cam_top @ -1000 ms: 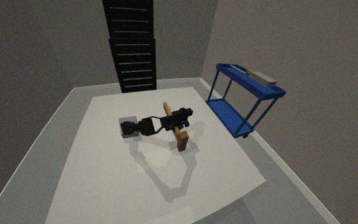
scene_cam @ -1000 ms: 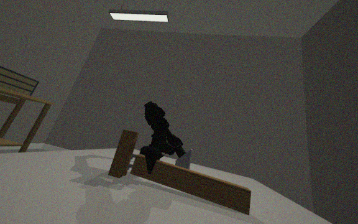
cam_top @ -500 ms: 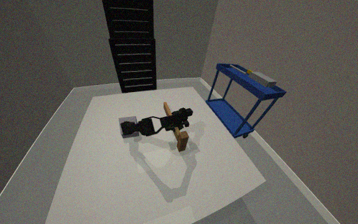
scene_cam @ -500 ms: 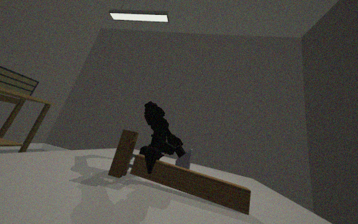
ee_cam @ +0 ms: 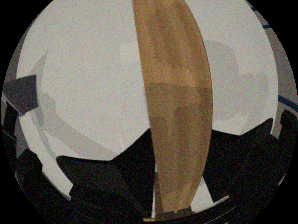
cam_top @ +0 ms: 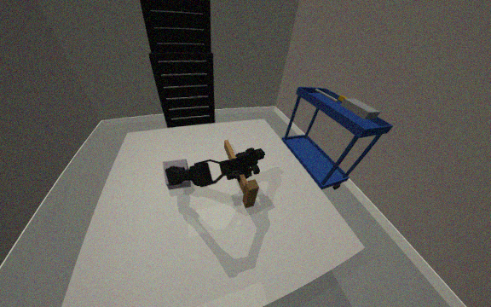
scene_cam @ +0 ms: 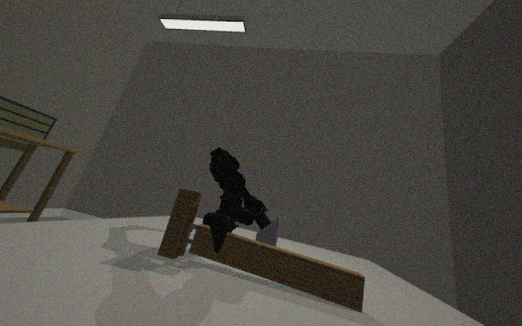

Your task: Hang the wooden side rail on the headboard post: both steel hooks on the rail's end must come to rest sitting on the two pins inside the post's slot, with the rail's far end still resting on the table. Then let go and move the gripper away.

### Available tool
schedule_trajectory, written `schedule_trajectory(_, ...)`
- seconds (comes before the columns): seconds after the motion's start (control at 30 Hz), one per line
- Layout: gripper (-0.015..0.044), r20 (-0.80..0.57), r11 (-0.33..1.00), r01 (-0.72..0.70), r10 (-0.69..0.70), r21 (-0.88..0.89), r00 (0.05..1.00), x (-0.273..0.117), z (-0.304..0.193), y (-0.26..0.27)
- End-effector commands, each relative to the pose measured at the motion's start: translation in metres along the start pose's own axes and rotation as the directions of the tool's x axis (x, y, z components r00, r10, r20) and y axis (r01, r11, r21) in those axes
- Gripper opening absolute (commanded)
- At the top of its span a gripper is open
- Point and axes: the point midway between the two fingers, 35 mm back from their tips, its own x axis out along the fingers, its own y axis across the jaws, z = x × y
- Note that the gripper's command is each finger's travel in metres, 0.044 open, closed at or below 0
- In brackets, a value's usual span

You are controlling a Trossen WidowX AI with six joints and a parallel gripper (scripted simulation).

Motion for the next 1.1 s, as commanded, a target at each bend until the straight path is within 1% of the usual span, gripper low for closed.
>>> schedule_trajectory(0.0,0.0,0.0,1.0,0.017,-0.017,0.004,1.0,-0.0058,-0.0034,-0.0038)
schedule_trajectory(1.07,0.0,0.0,1.0,0.017,-0.017,0.004,1.0,-0.005,-0.007,-0.0011)
